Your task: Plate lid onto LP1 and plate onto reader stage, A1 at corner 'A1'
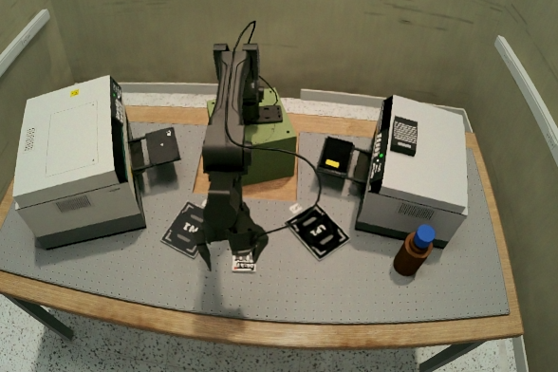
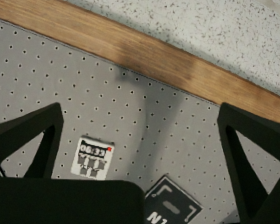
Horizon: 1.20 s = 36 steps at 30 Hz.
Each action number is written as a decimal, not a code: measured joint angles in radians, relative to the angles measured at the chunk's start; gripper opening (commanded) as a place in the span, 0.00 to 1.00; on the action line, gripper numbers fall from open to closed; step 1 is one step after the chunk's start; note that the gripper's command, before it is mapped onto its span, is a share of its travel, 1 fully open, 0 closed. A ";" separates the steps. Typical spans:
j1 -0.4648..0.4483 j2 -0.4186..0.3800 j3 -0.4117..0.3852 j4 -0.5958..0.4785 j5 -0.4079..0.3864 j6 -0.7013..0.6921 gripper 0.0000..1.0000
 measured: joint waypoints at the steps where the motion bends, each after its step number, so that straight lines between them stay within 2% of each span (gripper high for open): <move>1: 0.001 0.000 0.000 0.000 0.000 -0.006 1.00; 6: 0.029 -0.001 -0.003 -0.014 -0.004 -0.068 1.00; 13: 0.092 -0.015 -0.069 -0.014 -0.003 -0.081 1.00; 19: 0.090 -0.032 -0.068 -0.004 0.000 -0.080 1.00; 24: 0.108 -0.037 -0.068 -0.013 -0.001 -0.135 1.00; 31: 0.170 -0.053 -0.136 -0.015 0.000 -0.161 1.00; 36: 0.182 -0.064 -0.136 -0.007 0.001 -0.158 1.00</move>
